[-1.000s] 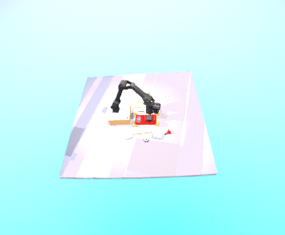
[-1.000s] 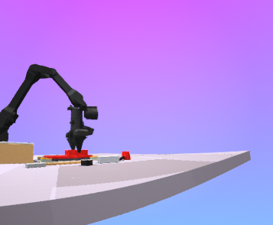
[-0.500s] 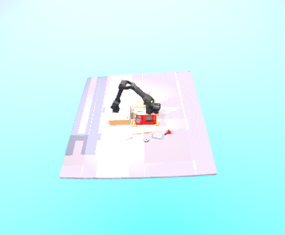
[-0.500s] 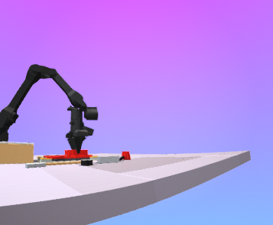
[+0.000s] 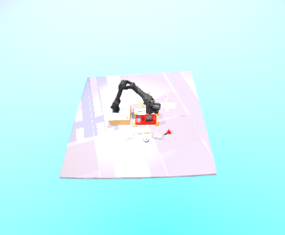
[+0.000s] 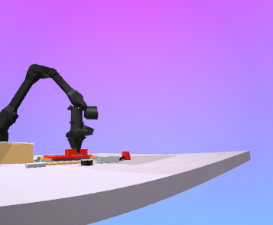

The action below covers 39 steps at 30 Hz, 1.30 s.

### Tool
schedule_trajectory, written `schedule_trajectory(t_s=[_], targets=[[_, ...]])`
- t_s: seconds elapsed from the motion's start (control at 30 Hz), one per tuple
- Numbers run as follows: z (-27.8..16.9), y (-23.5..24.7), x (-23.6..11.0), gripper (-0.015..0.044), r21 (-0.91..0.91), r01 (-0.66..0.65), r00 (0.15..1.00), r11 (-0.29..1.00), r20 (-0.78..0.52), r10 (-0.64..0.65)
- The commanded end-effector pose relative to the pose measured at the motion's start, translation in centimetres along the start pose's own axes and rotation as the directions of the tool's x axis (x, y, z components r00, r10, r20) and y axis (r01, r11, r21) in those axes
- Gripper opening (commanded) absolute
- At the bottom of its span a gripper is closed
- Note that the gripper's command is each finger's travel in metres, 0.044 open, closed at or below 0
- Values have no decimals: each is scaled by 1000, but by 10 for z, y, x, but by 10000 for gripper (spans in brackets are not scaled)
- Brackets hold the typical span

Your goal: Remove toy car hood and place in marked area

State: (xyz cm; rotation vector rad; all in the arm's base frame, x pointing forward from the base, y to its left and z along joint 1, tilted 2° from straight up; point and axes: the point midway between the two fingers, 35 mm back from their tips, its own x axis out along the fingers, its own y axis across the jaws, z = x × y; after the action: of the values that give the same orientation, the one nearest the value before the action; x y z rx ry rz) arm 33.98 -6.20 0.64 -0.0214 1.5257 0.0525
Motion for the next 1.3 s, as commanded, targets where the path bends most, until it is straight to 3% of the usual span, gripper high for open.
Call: schedule_trajectory(t_s=[0.0,1.07,1.27], targets=[[0,0,-4,0,0,-1,1000,1000,2,1],[0,0,-25,0,0,0,1000,1000,1,0],[1,0,-43,0,0,0,1000,1000,1,0]])
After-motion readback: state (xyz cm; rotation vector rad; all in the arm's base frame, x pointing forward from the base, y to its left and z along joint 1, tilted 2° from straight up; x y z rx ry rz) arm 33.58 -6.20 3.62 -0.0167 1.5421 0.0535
